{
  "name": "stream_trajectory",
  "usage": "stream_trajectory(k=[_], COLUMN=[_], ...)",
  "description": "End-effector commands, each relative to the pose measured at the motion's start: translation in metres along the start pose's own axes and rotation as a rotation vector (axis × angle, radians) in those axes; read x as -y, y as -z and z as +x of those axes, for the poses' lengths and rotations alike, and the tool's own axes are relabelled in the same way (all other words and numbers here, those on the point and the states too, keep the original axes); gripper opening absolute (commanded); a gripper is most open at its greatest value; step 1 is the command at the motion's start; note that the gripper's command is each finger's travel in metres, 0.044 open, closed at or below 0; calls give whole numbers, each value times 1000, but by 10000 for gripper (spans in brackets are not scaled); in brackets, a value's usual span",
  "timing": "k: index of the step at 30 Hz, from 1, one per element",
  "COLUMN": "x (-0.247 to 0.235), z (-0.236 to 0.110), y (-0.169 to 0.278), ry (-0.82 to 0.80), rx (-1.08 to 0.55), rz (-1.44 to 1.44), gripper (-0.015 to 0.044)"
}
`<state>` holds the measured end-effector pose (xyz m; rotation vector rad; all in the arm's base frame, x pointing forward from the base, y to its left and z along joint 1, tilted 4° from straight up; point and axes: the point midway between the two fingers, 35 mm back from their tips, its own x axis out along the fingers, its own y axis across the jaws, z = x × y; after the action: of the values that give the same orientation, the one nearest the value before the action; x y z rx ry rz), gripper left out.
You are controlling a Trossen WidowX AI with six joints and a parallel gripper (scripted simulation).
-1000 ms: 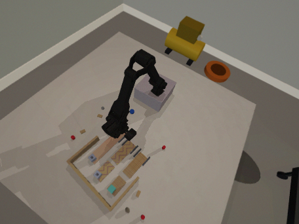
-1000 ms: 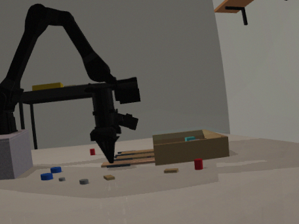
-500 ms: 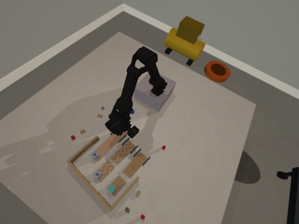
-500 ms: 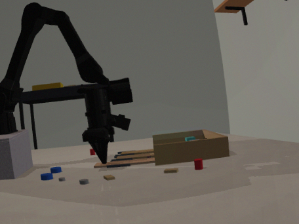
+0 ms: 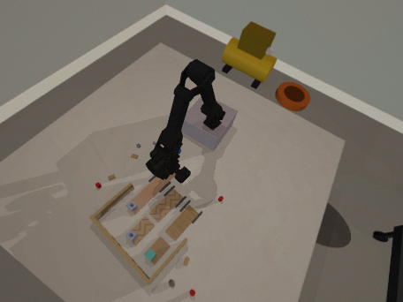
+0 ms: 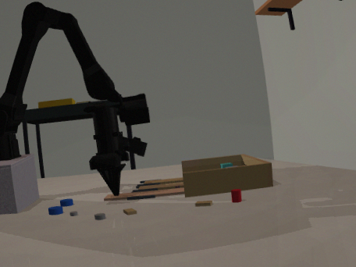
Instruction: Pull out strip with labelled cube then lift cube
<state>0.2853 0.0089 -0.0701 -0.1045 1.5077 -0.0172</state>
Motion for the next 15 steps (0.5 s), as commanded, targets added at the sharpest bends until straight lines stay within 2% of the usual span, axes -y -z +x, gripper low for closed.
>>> stream_trajectory(k=[1,15], x=[-1,-1], z=[5,5], y=[16,35], ry=[-4,-4], rx=[-35,-37], rz=[1,0], gripper=[0,0])
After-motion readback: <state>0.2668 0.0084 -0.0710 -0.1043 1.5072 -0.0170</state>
